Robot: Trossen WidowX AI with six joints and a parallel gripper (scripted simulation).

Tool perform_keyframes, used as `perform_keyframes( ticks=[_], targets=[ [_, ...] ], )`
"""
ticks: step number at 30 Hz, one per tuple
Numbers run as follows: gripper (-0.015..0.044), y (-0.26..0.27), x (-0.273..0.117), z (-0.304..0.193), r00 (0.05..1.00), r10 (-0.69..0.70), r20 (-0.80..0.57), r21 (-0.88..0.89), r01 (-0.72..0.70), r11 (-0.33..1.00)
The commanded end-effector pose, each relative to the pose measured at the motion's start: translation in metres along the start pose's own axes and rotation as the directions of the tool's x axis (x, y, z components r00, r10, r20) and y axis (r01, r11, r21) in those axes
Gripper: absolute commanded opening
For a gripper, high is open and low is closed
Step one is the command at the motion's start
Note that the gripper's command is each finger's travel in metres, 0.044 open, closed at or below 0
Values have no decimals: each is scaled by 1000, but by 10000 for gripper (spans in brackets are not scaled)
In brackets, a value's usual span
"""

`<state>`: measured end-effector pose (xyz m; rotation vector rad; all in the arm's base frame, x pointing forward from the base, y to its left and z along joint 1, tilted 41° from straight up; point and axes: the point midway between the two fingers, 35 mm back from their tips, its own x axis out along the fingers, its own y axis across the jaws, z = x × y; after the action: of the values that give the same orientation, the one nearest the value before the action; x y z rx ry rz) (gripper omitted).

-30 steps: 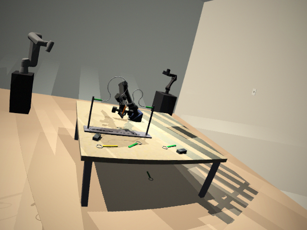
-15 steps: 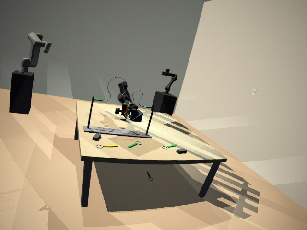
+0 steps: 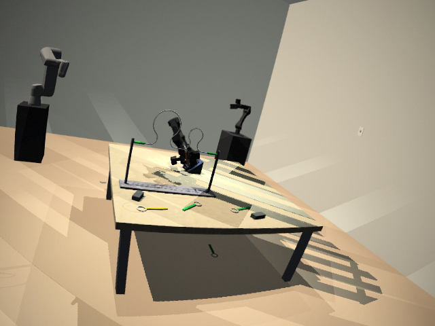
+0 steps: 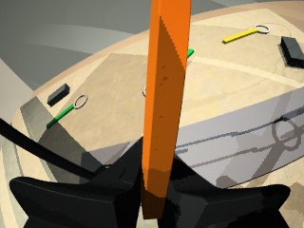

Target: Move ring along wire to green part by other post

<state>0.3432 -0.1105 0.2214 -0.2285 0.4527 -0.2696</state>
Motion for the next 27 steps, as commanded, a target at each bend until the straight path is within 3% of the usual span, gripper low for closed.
perform_keyframes(
  ticks=[1,13,27],
  targets=[
    [-150,19,-3,1,998,61,-6,97,-61,993],
    [-150,64,-15,12,978,210,-4,350,-196,916],
    [-150,107,-35,37,930,365,45,602,-317,733]
  ],
)
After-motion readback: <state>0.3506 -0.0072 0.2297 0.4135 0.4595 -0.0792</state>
